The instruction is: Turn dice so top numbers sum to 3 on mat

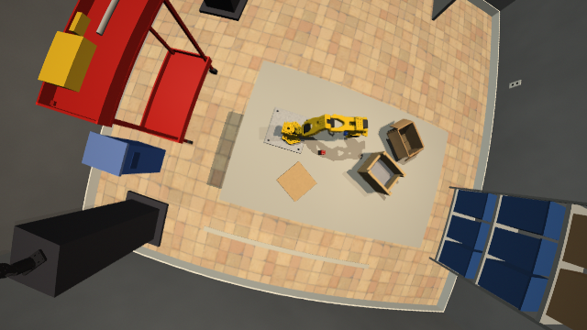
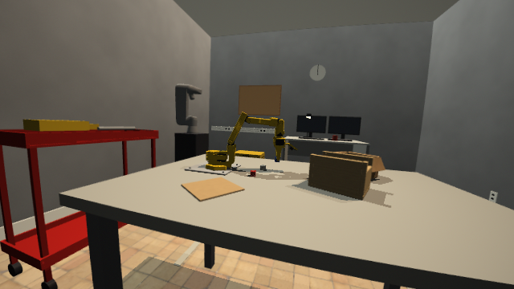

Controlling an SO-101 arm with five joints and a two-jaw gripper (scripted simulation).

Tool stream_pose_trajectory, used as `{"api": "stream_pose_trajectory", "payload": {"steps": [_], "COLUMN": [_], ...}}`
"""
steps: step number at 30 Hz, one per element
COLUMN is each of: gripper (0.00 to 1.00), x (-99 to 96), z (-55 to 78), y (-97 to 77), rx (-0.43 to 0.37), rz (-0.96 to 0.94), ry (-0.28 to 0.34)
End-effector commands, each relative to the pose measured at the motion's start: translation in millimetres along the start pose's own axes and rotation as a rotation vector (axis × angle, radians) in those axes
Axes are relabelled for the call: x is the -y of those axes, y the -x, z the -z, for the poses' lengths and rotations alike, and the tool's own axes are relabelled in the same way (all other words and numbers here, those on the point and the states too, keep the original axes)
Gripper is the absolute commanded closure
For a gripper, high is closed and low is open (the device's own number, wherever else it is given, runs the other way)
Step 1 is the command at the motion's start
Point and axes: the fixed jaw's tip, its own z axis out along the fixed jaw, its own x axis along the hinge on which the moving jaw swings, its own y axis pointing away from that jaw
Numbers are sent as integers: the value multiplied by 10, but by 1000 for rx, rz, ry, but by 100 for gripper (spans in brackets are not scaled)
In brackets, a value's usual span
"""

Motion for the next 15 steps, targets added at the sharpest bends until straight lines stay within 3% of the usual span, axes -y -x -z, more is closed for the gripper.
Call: {"api": "stream_pose_trajectory", "payload": {"steps": [1, 9, 15], "gripper": [100, 100, 100], "x": [188, 572, 692], "z": [-15, -18, -19], "y": [33, 28, 14], "rx": [-6, -7, -7], "rz": [-85, -245, -295], "ry": [2, 3, 4]}}
